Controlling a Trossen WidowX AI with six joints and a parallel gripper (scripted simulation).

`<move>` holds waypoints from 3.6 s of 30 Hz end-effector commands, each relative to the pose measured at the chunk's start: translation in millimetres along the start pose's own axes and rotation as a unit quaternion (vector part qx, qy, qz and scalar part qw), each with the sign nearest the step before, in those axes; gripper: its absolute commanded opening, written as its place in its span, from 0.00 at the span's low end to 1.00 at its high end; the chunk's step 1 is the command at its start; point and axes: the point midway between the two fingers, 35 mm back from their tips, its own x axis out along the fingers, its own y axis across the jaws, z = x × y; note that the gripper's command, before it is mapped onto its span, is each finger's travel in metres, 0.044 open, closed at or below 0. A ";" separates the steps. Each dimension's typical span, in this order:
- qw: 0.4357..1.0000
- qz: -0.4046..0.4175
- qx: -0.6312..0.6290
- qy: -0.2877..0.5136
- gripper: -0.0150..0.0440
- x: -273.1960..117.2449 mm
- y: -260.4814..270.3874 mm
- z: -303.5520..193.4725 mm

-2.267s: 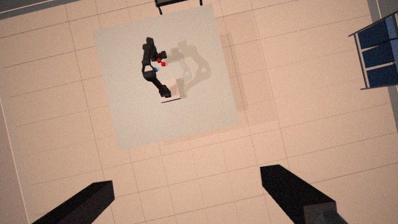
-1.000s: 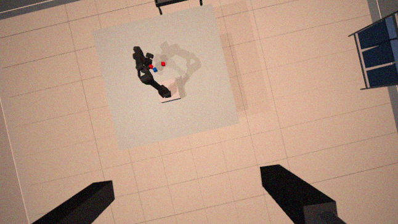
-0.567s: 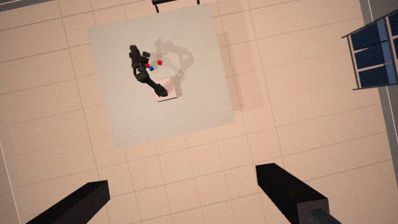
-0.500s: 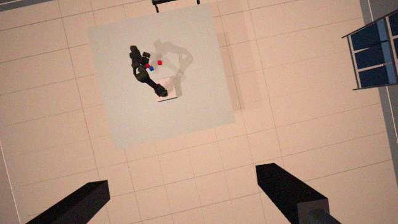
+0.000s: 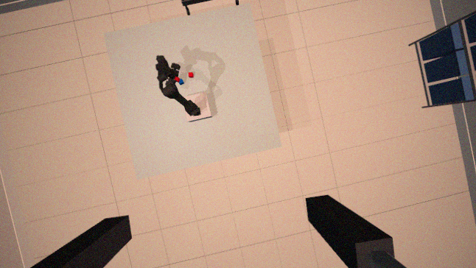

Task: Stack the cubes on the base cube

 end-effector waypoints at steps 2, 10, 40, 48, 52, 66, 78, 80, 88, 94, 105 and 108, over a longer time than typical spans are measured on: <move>1.000 0.000 0.002 0.002 0.43 1.7 0.6 -1.3; 1.000 0.000 0.002 0.002 0.43 1.7 0.6 -1.3; 1.000 0.001 0.000 0.001 0.60 -29.6 0.4 -0.3; 0.999 0.001 -0.035 0.004 0.70 -37.3 -22.1 -19.0; 0.997 -0.001 -0.079 0.005 0.70 -49.8 -47.3 -42.3; 0.989 -0.002 -0.150 0.007 0.70 -63.8 -82.1 -86.1; 0.989 -0.002 -0.150 0.007 0.70 -0.8 -81.8 -87.2; 0.989 -0.002 -0.150 0.007 0.70 5.8 -81.7 -87.3; 0.989 -0.002 -0.150 0.007 0.70 12.4 -81.9 -87.4; 0.989 -0.002 -0.149 0.007 0.70 22.3 -82.0 -87.5; 0.989 -0.002 -0.150 0.007 0.70 39.0 -81.7 -87.8; 0.989 -0.002 -0.150 0.007 0.61 39.3 -81.7 -87.8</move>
